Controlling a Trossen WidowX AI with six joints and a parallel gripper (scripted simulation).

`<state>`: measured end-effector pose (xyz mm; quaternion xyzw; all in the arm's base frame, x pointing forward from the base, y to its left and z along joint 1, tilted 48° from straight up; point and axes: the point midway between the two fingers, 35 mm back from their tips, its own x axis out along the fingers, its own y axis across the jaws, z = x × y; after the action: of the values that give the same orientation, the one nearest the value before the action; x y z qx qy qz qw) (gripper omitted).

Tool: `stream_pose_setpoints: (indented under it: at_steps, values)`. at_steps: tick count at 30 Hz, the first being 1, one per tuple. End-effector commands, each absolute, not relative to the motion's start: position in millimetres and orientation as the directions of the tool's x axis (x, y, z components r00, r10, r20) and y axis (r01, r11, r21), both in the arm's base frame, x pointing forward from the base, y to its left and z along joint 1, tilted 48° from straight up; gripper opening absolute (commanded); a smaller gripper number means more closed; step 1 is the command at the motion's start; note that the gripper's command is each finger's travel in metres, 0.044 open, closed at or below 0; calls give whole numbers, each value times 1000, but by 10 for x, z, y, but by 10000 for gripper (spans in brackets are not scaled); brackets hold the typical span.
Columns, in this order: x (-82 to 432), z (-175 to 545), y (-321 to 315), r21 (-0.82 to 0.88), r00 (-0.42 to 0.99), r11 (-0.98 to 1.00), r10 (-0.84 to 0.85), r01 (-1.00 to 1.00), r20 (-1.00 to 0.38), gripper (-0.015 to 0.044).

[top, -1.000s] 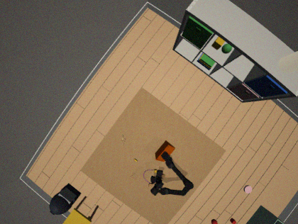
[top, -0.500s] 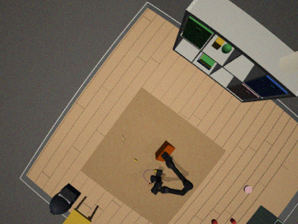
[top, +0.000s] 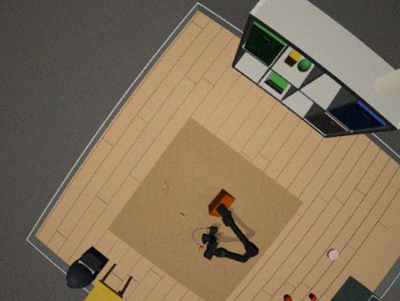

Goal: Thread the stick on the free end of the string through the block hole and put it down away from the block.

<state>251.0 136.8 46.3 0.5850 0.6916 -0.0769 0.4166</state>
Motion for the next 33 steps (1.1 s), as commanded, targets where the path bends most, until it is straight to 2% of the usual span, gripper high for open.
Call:
stream_pose_setpoints:
  at_steps: [1,26,31,33]
  values:
    - [2491,402,1425,374,25,306,744,876,-668,123]
    - [2461,228,1658,376,25,302,750,876,-661,123]
    - [2470,240,1648,379,27,301,751,875,-660,0]
    - [2470,240,1648,379,27,301,751,875,-660,0]
